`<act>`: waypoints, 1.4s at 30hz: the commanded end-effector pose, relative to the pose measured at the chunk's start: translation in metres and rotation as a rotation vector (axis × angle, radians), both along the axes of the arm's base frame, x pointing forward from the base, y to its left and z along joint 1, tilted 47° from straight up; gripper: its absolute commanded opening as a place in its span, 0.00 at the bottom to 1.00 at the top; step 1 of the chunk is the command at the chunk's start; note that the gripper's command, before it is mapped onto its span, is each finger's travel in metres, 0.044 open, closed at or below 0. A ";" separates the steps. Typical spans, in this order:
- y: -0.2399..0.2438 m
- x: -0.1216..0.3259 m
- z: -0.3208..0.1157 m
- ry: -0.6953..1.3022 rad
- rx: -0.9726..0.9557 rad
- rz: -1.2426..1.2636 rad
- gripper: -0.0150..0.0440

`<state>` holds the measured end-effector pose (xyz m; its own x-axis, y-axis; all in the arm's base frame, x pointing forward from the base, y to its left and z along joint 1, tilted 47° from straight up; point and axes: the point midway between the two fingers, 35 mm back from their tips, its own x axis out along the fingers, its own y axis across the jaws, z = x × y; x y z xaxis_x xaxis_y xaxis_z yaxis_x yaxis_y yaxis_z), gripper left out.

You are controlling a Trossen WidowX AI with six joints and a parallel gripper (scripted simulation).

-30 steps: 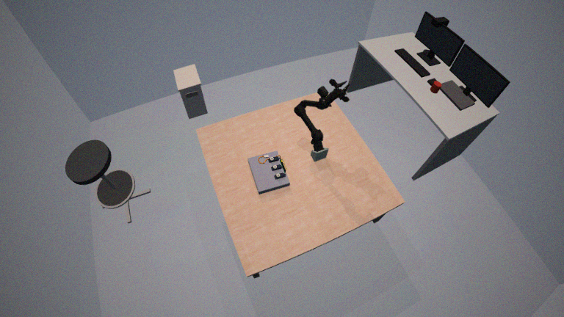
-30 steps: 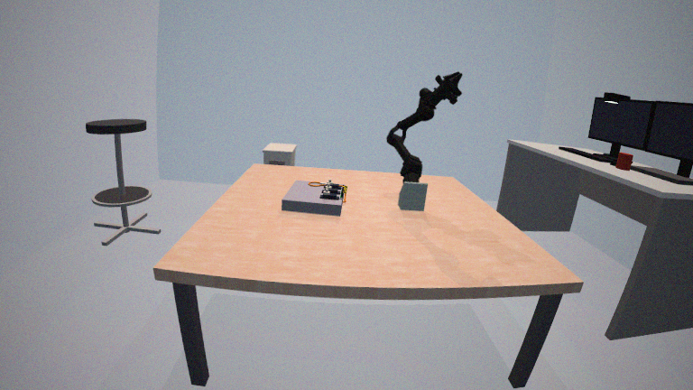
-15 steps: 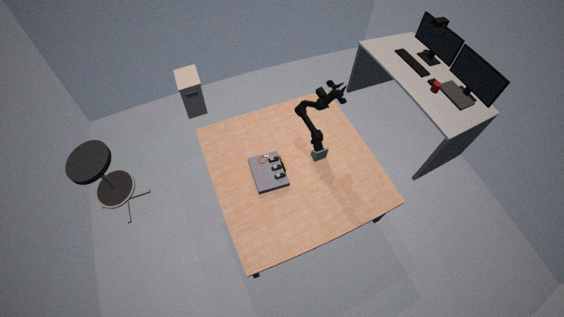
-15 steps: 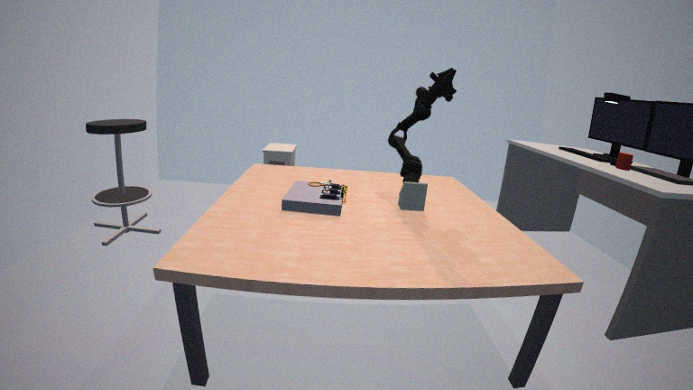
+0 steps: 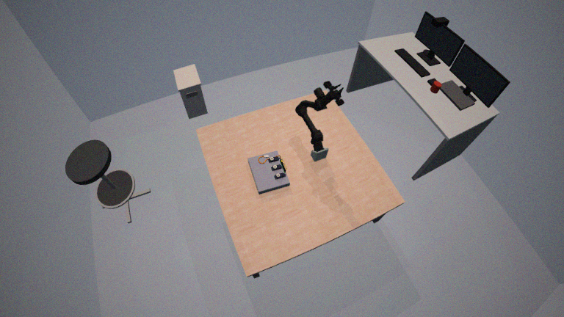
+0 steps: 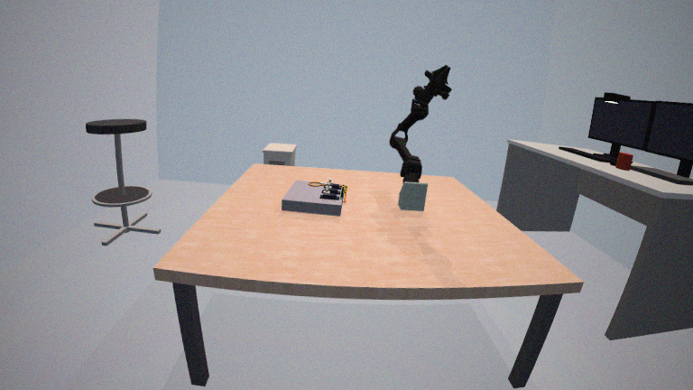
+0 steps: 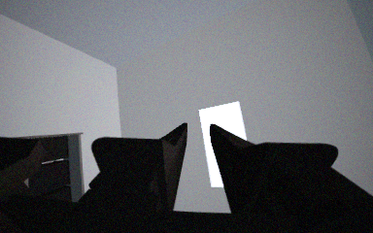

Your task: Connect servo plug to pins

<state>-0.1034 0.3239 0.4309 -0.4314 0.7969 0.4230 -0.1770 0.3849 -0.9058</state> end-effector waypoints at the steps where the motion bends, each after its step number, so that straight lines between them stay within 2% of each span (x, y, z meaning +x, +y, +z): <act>1: 0.004 0.015 -0.003 0.032 -0.028 -0.036 0.45; 42: 0.007 0.164 -0.025 0.367 -0.177 -0.379 0.45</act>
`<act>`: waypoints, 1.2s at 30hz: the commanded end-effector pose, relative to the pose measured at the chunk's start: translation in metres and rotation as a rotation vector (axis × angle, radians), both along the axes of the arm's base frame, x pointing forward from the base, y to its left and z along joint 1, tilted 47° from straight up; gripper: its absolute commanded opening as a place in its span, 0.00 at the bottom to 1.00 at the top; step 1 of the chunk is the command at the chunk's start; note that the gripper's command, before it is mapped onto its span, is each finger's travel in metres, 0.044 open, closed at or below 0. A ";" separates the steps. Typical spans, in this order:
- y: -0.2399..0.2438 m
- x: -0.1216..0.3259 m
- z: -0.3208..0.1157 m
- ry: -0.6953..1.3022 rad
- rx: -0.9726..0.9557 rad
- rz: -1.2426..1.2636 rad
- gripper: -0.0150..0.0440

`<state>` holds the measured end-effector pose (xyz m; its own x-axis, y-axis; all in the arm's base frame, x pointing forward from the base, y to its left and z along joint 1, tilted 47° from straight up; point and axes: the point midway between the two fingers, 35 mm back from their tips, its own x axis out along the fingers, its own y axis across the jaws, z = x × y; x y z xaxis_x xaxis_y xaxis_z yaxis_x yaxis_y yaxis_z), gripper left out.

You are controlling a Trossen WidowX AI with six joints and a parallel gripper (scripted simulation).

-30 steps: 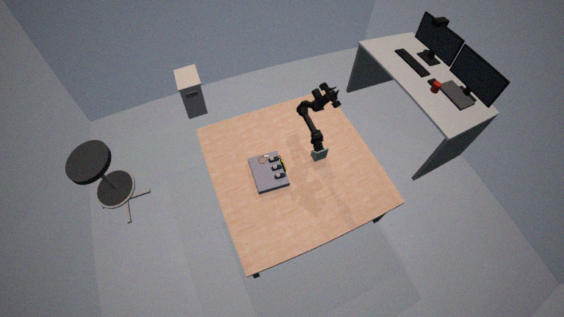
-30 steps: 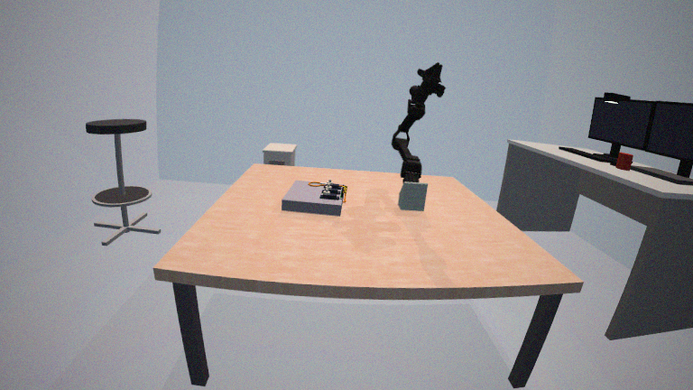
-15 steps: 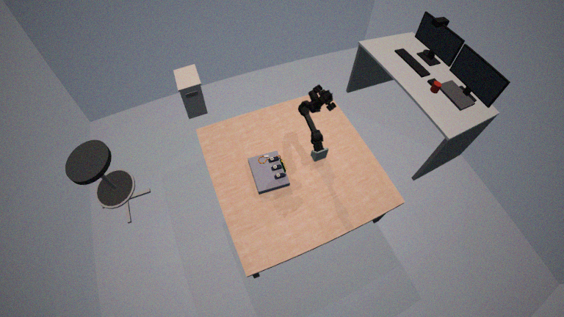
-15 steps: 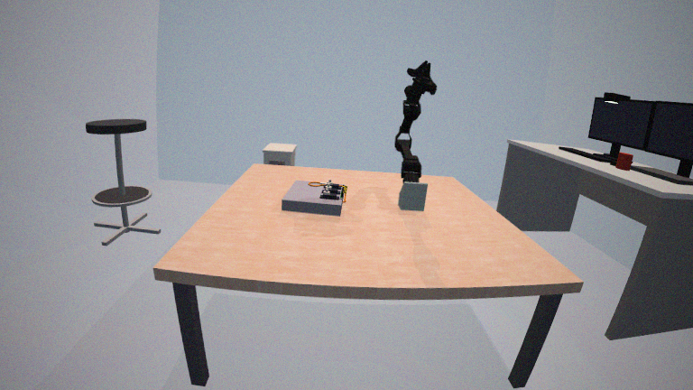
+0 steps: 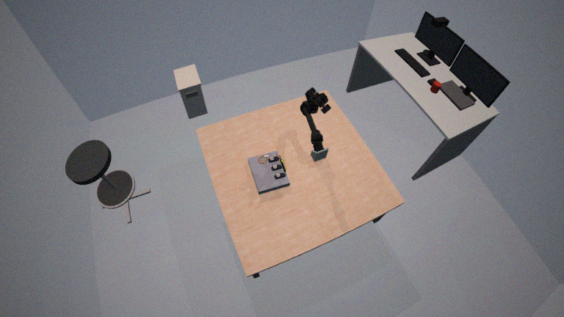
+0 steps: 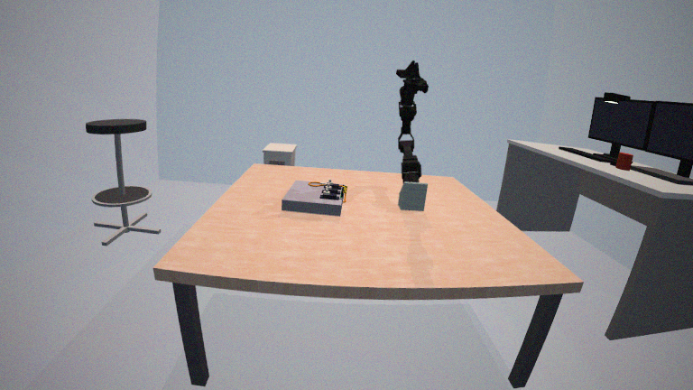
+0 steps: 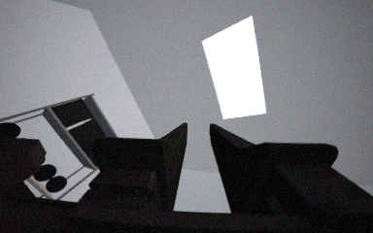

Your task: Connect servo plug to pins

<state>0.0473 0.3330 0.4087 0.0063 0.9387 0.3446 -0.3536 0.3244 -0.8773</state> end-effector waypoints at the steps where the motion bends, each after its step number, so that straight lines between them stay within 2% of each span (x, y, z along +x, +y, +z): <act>1: -0.003 0.017 -0.003 0.043 -0.009 -0.043 0.45; 36: -0.055 0.133 -0.023 0.374 0.008 -0.361 0.45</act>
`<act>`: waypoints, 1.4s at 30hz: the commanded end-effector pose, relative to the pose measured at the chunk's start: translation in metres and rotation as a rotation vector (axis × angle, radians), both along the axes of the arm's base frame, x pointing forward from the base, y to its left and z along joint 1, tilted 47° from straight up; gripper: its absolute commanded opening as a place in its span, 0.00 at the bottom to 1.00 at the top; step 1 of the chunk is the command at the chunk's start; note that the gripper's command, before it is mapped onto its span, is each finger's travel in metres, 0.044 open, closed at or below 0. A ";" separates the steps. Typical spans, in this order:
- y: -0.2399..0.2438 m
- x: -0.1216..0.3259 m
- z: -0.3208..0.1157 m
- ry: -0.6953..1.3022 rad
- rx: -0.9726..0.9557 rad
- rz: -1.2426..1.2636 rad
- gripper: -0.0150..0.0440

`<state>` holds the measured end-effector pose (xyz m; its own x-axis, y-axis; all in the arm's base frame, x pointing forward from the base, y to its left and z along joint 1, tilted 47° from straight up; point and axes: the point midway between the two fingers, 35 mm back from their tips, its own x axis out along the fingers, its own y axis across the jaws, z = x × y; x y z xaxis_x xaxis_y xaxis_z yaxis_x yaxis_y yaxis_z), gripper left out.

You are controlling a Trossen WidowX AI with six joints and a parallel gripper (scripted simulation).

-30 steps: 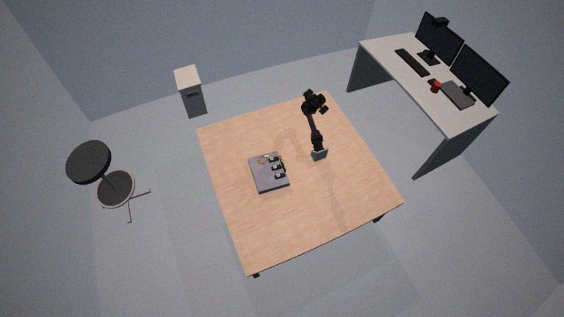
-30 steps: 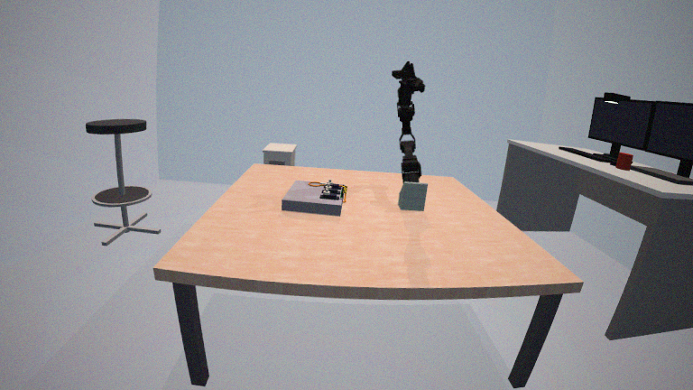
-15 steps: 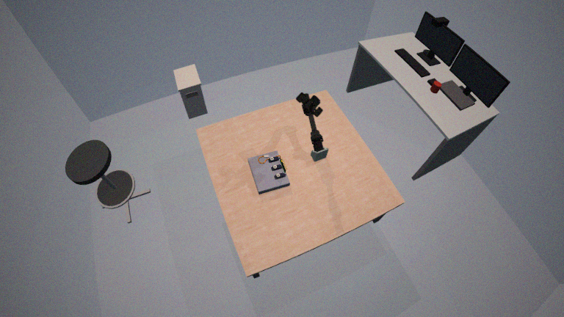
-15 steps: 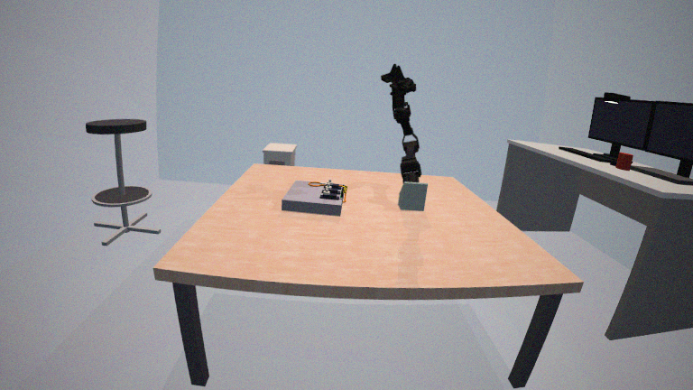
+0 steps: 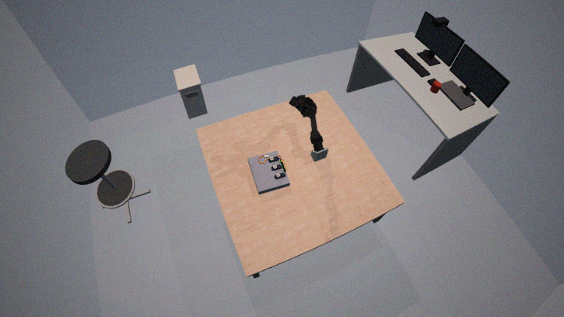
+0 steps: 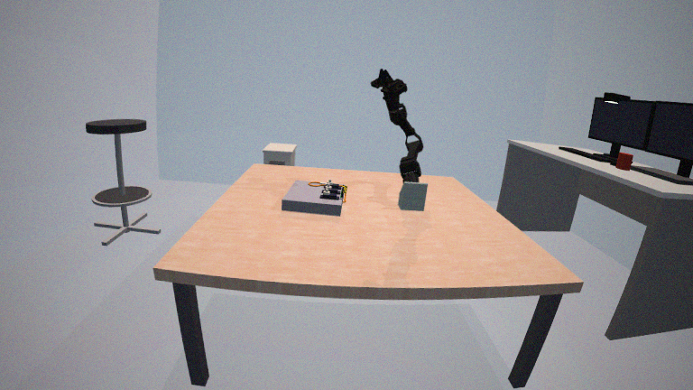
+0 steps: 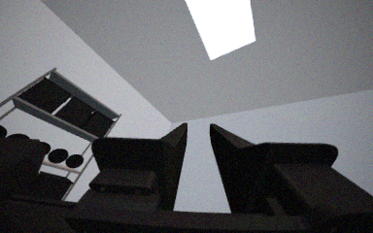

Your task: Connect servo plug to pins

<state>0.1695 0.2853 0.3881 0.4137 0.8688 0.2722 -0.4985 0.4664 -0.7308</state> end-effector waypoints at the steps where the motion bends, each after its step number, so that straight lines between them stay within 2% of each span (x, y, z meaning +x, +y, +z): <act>1: -0.009 0.014 -0.003 0.044 0.010 -0.044 0.45; 42: -0.120 0.110 -0.028 0.379 0.197 -0.444 0.45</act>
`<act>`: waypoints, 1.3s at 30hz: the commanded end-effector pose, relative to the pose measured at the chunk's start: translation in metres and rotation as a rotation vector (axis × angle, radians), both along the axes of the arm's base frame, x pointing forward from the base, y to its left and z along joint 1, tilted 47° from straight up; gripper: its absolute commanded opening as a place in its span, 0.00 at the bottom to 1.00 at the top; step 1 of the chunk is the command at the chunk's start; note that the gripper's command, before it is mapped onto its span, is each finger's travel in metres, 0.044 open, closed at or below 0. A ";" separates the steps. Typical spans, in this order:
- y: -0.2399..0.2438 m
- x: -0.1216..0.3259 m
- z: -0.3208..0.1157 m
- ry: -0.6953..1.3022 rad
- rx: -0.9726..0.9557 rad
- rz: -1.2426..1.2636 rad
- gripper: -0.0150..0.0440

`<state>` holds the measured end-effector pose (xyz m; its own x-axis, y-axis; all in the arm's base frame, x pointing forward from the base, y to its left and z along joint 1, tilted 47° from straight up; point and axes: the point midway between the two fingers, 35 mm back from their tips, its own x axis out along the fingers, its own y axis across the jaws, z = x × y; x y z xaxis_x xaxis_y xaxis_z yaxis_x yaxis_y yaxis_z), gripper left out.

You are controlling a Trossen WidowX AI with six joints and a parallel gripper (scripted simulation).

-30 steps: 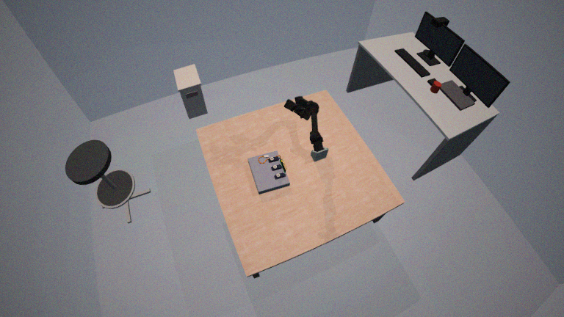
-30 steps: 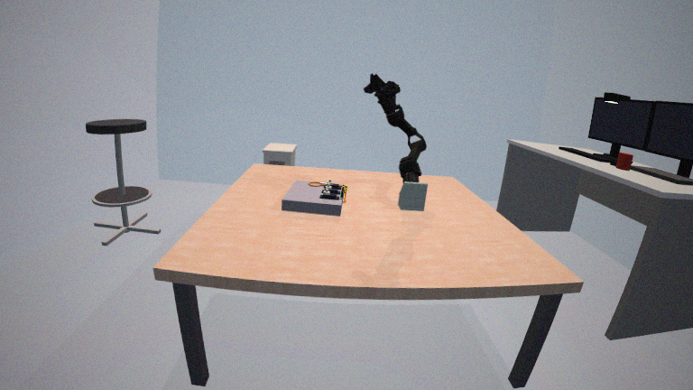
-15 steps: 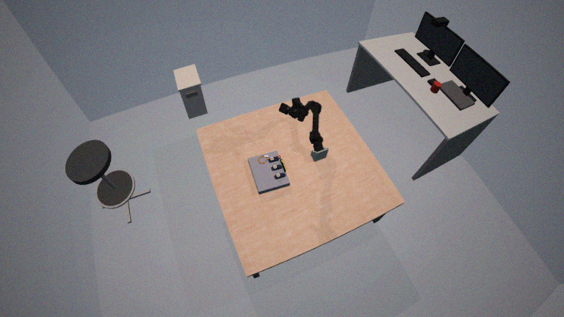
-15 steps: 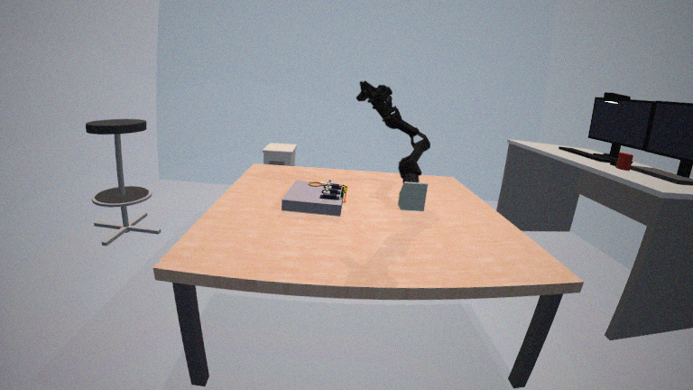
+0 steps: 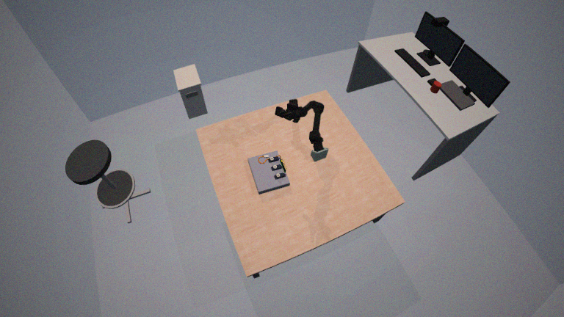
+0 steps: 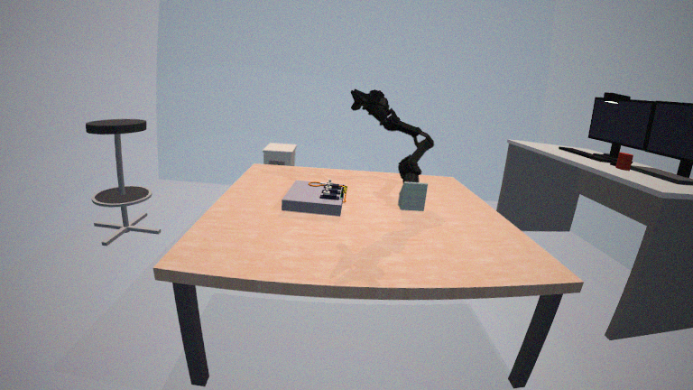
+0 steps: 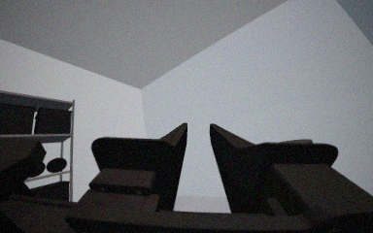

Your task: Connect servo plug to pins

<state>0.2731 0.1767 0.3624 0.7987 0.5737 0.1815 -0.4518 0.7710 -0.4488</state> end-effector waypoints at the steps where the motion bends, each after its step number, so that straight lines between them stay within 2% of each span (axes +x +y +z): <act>1: -0.014 0.008 -0.003 0.033 0.029 -0.047 0.45; 39: -0.143 0.042 -0.028 0.230 0.327 -0.450 0.45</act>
